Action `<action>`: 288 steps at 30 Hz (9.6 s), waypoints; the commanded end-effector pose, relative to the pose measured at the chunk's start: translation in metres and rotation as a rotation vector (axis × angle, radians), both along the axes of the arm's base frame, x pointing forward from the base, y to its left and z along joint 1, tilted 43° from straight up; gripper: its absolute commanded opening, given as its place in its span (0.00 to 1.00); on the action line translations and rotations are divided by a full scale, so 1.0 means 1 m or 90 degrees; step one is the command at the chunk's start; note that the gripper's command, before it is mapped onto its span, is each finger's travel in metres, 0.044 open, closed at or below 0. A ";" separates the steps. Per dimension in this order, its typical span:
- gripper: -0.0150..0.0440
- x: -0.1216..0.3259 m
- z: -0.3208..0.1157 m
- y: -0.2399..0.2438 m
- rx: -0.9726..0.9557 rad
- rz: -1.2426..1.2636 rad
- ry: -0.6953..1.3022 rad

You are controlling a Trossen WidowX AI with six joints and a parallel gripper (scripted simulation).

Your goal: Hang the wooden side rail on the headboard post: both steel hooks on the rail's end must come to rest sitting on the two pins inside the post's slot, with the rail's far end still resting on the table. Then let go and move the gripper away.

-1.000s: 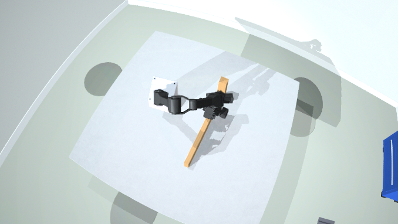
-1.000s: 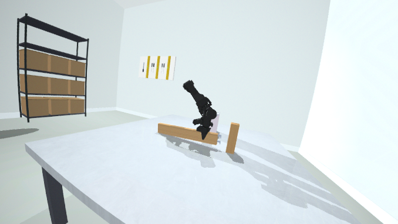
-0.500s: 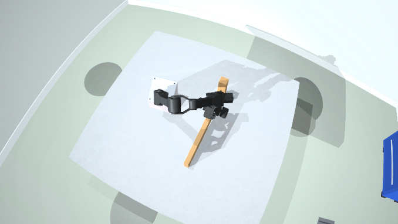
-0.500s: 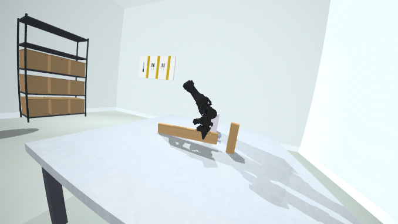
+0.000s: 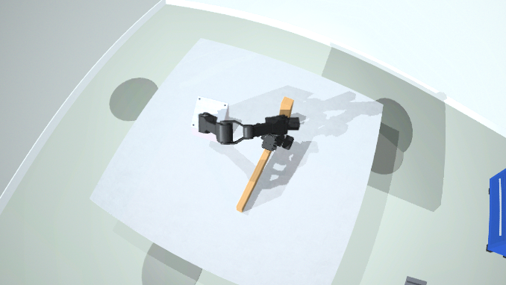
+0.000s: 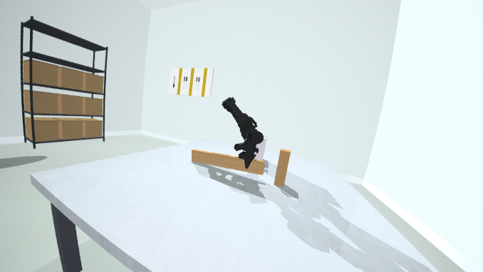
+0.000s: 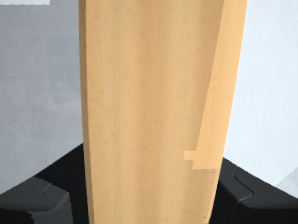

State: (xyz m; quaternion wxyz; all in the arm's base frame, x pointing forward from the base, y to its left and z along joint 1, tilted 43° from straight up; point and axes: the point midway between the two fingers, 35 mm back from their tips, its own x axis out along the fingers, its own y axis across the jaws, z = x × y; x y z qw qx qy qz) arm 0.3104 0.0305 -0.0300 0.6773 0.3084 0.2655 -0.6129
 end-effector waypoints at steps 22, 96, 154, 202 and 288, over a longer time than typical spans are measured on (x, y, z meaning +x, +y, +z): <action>0.25 0.001 0.003 0.008 0.003 0.007 -0.006; 0.25 0.000 -0.003 0.012 0.003 0.007 -0.006; 0.25 0.000 -0.007 0.017 0.004 0.007 -0.006; 0.25 0.000 -0.010 0.021 0.004 0.007 -0.006; 0.25 0.000 -0.015 0.027 0.004 0.007 -0.006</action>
